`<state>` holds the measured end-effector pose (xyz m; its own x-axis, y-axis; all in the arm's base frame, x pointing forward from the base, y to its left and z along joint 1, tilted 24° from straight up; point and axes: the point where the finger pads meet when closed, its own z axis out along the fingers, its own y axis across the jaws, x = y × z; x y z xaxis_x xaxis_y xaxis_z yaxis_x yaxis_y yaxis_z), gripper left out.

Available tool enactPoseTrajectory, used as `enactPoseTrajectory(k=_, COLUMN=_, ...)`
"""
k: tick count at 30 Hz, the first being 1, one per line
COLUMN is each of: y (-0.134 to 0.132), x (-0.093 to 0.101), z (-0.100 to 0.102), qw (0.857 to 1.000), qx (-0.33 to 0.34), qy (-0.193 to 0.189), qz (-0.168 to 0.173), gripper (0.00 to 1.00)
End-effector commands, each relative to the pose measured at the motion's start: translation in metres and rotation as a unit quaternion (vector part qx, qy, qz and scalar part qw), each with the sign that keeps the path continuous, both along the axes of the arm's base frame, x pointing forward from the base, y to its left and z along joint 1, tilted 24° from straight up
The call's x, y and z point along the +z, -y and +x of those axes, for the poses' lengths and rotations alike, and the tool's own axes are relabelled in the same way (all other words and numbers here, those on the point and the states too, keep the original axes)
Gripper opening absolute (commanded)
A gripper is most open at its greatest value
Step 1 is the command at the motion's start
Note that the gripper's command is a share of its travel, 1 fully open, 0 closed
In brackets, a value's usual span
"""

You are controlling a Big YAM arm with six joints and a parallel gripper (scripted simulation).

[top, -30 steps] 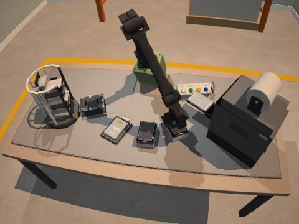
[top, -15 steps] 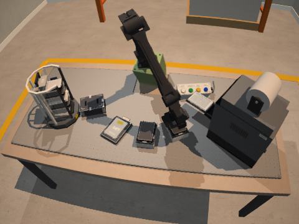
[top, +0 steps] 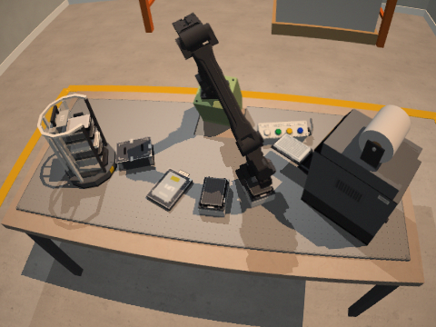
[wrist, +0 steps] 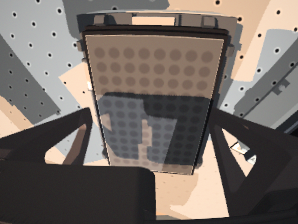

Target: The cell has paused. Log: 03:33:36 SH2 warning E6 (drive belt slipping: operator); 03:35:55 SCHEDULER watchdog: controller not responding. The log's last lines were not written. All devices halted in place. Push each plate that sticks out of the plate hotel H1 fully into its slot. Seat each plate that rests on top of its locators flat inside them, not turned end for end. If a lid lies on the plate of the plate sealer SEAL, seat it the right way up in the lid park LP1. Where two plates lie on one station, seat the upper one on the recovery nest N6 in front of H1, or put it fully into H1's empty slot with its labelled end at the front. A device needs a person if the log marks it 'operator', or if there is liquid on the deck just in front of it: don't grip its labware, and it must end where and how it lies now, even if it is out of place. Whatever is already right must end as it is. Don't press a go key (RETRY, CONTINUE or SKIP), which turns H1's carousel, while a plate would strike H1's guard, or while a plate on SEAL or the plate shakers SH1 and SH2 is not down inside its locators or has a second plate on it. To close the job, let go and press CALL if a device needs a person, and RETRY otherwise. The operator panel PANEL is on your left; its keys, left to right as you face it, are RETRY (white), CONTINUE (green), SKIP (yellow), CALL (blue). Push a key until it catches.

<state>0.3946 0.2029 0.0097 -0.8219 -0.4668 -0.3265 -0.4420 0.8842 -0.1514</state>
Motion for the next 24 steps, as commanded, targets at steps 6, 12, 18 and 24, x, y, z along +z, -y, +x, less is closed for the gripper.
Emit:
enactPoseTrajectory(k=6, y=0.004, x=-0.003, z=0.01, qw=1.0, qx=-0.006, qy=0.004, qz=-0.002, gripper=1.0)
enactPoseTrajectory(k=12, y=0.004, x=-0.003, z=0.01, qw=1.0, qx=-0.006, qy=0.004, qz=-0.002, gripper=1.0)
enactPoseTrajectory(k=18, y=0.005, x=0.002, z=0.005, qw=1.0, qx=-0.007, qy=-0.001, qz=-0.004, gripper=1.0)
enactPoseTrajectory(k=24, y=-0.01, x=0.03, z=-0.001, qw=1.0, qx=0.0, qy=0.013, qz=0.007, gripper=1.0)
